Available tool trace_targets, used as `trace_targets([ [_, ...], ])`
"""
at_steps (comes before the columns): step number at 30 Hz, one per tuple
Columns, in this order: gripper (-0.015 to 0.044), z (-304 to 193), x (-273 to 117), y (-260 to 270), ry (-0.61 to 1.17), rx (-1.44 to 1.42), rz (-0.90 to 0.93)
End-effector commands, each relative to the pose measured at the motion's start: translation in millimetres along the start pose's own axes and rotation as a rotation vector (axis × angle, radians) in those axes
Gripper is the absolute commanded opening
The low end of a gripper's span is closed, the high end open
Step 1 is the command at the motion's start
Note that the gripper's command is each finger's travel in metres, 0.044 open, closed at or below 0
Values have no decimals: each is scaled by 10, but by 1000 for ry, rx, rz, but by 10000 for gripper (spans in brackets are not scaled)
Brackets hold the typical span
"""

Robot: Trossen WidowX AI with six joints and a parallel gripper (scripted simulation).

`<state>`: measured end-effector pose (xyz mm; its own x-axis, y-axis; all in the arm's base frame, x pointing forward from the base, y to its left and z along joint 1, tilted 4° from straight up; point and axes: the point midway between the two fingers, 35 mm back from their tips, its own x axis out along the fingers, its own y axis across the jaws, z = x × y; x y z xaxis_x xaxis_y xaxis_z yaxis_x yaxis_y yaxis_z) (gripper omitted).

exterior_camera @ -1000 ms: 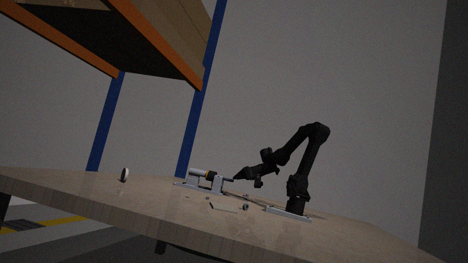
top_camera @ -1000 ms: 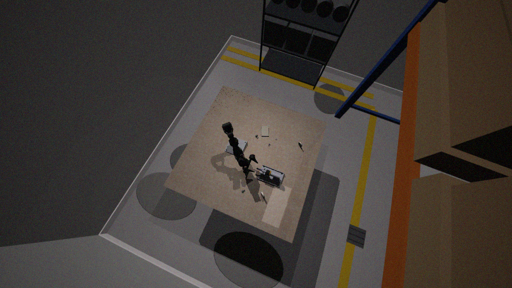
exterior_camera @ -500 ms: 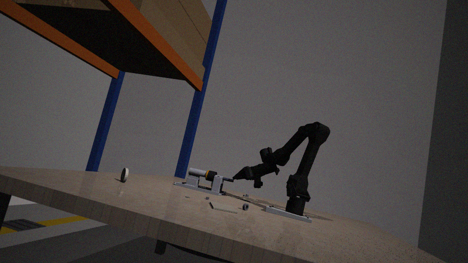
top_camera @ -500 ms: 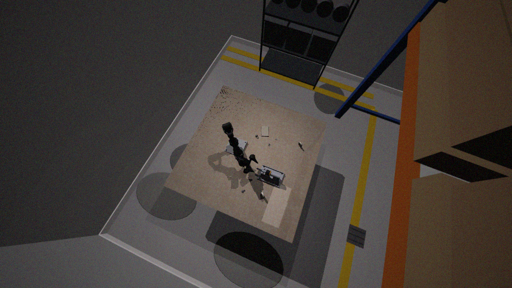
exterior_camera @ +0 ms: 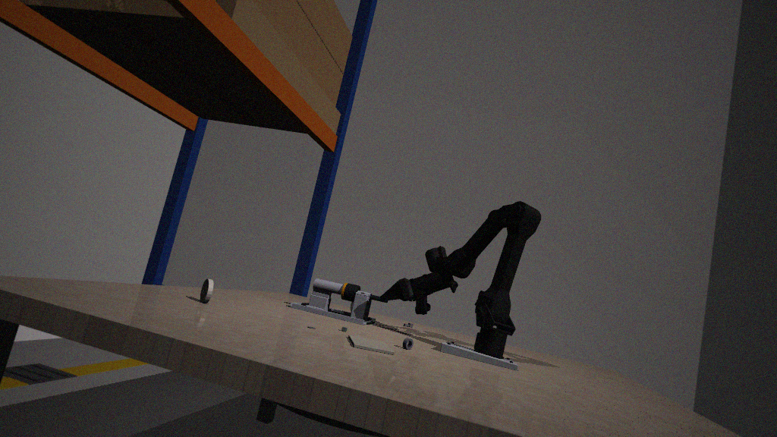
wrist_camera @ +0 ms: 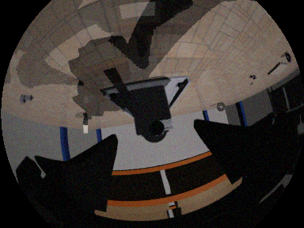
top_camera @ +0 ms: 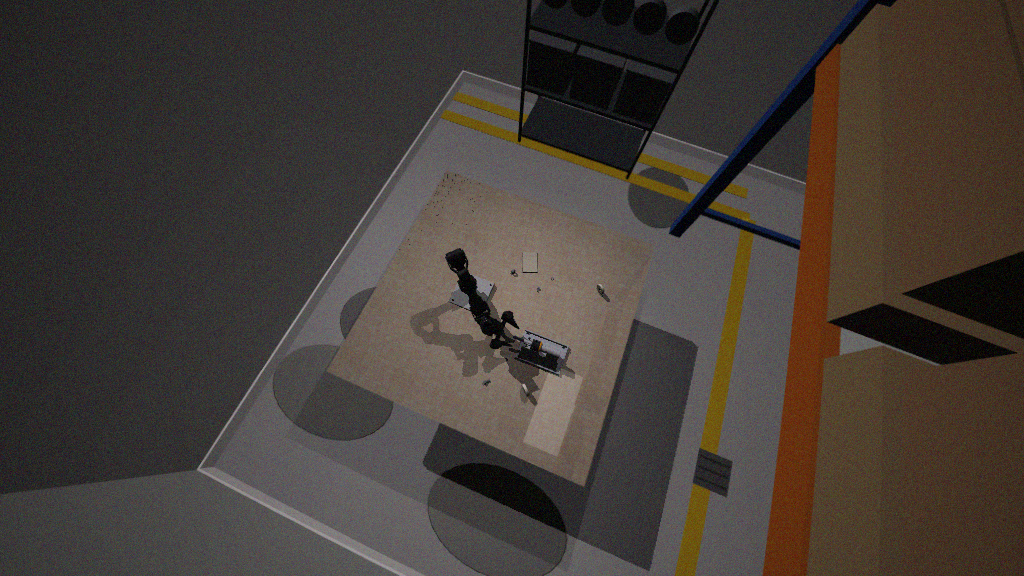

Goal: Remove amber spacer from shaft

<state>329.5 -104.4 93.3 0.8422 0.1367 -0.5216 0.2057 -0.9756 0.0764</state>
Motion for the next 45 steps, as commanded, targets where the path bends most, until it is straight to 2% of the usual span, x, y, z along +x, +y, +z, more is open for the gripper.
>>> trace_targets([
  [1, 440, -9, 64, 8, 1, 2, 4],
  [12, 440, -7, 225, 3, 3, 2, 5],
  [45, 440, -7, 228, 3, 3, 2, 5],
])
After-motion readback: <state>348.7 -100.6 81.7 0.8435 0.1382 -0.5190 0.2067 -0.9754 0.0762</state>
